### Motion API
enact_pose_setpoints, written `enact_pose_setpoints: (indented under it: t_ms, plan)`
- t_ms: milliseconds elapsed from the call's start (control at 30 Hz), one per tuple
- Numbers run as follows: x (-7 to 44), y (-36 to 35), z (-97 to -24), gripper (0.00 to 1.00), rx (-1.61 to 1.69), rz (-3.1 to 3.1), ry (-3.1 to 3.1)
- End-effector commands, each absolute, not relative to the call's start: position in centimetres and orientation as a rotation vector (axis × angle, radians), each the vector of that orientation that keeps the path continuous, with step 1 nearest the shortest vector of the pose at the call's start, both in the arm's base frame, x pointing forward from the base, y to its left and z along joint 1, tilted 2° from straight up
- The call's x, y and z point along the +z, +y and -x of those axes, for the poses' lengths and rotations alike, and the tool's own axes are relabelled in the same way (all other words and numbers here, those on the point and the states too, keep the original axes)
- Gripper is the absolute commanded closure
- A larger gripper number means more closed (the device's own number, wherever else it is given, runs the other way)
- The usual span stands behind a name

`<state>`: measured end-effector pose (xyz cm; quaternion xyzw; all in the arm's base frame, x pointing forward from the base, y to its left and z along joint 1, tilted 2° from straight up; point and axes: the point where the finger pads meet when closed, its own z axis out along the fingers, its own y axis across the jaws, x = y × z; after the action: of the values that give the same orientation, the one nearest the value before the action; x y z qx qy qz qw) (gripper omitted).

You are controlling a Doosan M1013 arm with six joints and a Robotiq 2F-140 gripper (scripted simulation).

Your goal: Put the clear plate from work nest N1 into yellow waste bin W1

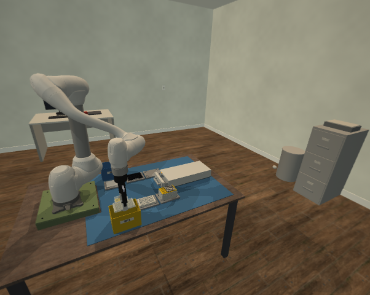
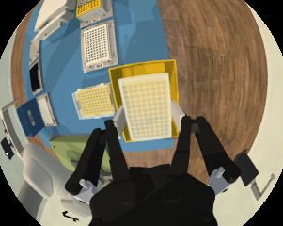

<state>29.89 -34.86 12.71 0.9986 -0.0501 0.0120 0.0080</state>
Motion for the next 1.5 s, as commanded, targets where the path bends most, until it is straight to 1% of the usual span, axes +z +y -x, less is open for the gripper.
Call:
enact_pose_setpoints:
  t_ms: [0,1067,1467]
  plan:
    - [12.7,-34.9,-29.9,0.9,0.038,-3.122,-0.157]
    - [8.8,-34.9,-30.0,0.9,0.038,-3.122,-0.157]
    - [8.7,-34.9,-30.0,0.9,0.038,-3.122,-0.157]
